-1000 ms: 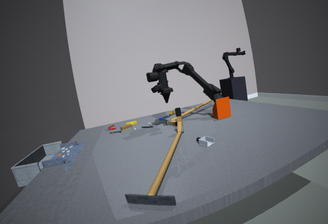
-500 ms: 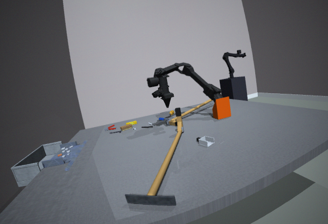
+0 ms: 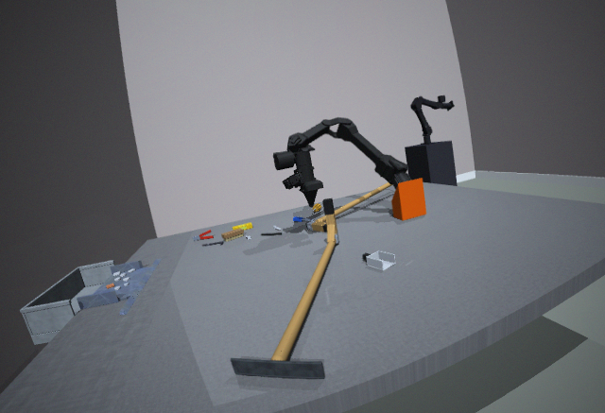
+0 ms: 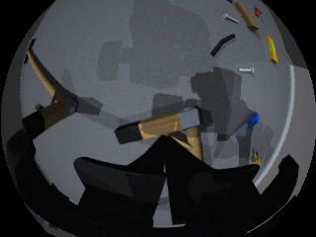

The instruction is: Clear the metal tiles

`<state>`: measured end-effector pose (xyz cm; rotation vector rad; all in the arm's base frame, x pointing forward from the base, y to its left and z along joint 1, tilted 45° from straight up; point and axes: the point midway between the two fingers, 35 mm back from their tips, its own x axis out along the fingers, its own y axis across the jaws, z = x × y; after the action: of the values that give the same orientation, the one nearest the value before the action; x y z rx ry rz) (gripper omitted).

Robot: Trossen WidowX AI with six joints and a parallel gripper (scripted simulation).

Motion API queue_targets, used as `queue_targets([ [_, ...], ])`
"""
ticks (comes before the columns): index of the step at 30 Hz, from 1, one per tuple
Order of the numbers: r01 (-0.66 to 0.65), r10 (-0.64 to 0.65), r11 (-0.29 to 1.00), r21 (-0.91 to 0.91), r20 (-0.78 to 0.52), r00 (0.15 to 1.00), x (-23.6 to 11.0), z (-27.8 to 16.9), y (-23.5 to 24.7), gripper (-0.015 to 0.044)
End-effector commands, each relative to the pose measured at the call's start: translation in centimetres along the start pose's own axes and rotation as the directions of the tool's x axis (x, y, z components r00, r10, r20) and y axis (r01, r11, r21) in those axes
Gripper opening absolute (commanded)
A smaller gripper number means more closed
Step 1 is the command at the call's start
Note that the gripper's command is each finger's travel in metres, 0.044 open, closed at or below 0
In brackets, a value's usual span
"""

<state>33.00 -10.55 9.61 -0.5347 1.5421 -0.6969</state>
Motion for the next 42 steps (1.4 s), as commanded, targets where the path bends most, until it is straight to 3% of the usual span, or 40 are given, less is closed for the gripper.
queue_targets([
  [1,0.005,-0.005,1.000,-0.006,-0.002,1.000,0.9,-0.2,-0.1,0.0000],
  [42,0.001,-0.001,1.000,-0.006,-0.002,1.000,1.5,0.4,-5.5,0.0000],
])
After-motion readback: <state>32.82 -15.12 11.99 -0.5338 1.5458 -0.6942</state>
